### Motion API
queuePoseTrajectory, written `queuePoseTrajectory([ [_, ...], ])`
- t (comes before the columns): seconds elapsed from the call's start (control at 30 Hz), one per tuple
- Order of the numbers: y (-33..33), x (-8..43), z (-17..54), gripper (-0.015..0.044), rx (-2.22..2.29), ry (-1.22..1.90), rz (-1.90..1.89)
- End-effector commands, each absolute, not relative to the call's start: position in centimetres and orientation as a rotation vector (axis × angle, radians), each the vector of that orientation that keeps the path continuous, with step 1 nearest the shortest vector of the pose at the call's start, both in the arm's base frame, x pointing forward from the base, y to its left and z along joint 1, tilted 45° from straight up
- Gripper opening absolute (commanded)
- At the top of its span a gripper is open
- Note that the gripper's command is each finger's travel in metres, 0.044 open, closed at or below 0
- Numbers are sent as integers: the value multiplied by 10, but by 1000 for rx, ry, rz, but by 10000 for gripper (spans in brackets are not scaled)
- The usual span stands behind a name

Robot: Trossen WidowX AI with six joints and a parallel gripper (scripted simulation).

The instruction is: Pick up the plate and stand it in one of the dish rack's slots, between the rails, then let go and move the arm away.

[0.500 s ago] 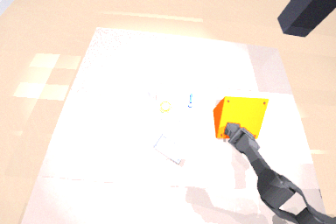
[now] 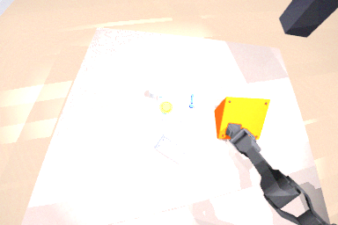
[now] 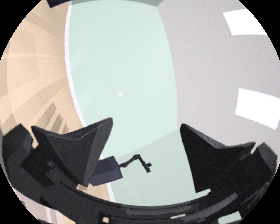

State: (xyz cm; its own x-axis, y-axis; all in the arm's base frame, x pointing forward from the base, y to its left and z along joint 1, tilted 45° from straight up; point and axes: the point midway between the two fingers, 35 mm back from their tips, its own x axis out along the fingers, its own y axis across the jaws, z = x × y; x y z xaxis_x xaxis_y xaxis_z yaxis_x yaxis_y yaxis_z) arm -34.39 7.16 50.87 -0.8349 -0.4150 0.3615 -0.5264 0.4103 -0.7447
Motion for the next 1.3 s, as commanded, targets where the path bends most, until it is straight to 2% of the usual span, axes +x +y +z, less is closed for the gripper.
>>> queuePoseTrajectory([
  [0.0, 104, -341, 508, 400, 708, -2512, 1463],
  [0.6, 239, -292, 495, 400, 135, -2311, 1647],
  [1.27, 352, -185, 477, 400, -349, -1934, 1709],
])
